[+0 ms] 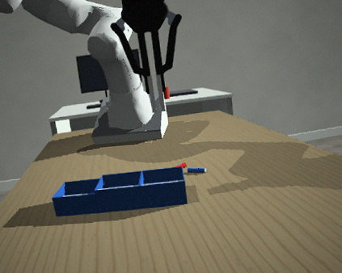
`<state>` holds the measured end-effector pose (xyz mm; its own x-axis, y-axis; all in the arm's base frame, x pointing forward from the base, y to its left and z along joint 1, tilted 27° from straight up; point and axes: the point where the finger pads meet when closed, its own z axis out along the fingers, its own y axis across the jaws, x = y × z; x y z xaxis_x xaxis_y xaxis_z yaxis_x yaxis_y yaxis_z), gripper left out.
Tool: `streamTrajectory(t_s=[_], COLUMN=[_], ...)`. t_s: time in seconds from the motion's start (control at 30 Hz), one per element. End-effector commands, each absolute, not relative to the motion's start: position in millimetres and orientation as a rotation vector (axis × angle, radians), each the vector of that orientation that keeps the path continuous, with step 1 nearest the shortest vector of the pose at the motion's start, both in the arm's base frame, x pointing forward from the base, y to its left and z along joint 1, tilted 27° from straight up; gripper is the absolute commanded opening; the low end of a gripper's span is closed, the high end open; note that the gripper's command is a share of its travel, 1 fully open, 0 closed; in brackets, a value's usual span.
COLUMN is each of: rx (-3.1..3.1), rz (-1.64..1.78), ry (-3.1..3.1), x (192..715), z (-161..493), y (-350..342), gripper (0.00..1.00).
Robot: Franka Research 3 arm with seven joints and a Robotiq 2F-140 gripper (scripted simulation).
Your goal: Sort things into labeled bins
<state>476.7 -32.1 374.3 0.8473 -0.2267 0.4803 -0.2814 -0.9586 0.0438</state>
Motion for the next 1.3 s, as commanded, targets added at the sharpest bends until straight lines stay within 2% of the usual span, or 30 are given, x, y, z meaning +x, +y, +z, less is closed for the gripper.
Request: streamTrajectory(t_s=[0.0,0.8,0.83,1.27], rx=[2.905,2.905,2.904,2.866], rz=[0.672,0.672,0.665,0.577], ry=[-0.387,-0.387,-0.313,0.133], x=[459,459,457,435], z=[382,382,374,278], y=[-36,-36,-38,-53], gripper=[0.05,0.05,0.25,0.25])
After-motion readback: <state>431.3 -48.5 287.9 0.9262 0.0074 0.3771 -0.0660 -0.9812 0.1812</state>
